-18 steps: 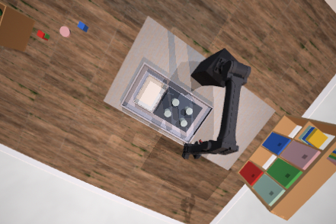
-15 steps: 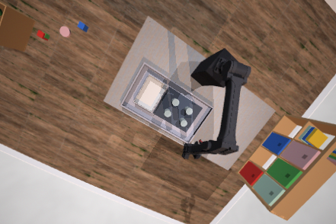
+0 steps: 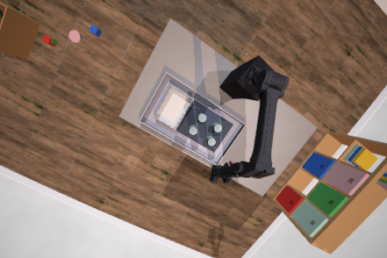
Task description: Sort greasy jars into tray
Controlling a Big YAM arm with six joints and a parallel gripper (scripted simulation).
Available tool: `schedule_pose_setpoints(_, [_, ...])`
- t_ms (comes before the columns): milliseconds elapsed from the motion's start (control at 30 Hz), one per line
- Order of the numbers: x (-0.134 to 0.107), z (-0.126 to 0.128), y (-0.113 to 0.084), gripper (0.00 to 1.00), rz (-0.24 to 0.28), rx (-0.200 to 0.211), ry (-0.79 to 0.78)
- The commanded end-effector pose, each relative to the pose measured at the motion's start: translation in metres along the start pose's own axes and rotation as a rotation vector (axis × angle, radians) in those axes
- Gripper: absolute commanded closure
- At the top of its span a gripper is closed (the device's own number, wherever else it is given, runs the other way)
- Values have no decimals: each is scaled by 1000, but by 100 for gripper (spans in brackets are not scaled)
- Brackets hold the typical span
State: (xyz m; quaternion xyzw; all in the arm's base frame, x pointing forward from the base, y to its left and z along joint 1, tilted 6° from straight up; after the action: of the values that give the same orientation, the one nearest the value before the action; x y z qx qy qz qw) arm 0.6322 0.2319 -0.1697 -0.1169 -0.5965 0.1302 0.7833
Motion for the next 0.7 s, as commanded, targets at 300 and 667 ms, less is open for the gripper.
schedule_pose_setpoints(300, [8, -2, -2, 0, -3, -3, -12])
schedule_pose_setpoints(667, [-5, 18, -26, 0, -19, -44, 2])
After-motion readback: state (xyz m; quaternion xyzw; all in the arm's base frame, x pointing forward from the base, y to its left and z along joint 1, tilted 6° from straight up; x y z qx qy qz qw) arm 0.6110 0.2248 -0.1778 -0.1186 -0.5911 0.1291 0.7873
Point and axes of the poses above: the point where the finger pads meet when closed, its own y axis out along the fingers, its own z axis across the jaws, x = y × z, the point moved 3 cm from there along -y, back along the fingers, and after that the axes turned 6 degrees about y, right-handed, at the moved point
